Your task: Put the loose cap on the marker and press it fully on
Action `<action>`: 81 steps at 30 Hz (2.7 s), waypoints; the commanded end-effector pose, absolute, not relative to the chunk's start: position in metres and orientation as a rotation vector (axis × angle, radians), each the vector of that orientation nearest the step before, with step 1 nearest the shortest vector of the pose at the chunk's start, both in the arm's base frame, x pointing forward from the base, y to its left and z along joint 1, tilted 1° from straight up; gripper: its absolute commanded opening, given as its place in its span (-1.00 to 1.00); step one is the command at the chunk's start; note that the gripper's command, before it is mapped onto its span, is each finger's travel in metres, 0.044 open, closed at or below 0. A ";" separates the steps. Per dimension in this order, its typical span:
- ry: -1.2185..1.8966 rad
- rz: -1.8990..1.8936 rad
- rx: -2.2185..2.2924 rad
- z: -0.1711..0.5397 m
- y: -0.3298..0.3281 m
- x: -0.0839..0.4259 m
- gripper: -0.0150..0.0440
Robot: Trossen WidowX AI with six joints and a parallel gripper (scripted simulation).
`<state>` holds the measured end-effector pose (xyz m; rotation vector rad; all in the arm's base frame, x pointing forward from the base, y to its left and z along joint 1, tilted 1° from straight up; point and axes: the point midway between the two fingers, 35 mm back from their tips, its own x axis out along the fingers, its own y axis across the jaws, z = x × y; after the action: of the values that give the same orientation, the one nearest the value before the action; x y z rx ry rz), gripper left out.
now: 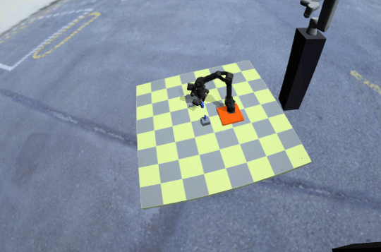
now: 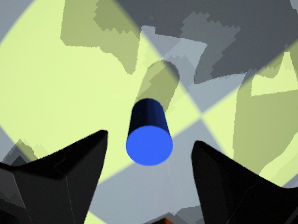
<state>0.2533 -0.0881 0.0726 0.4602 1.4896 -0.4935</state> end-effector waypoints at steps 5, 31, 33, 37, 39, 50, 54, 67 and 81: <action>1.495 -0.491 0.465 0.059 -0.087 0.253 0.30; 1.495 -0.491 0.465 0.034 -0.087 0.252 -0.17; 1.495 -0.491 0.465 0.034 -0.087 0.251 -0.21; 1.489 -0.488 0.462 0.035 -0.088 0.252 -0.44; 1.472 -0.478 0.454 0.037 -0.091 0.255 -0.49; 1.482 -0.484 0.459 0.063 -0.089 0.255 -0.49; 1.486 -0.486 0.461 0.073 -0.088 0.254 -0.49; 1.495 -0.491 0.465 0.096 -0.082 0.251 -0.49; 1.495 -0.488 0.468 0.108 -0.043 0.258 -0.49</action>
<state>0.2568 -0.0499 0.1047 0.4641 1.4988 -0.4890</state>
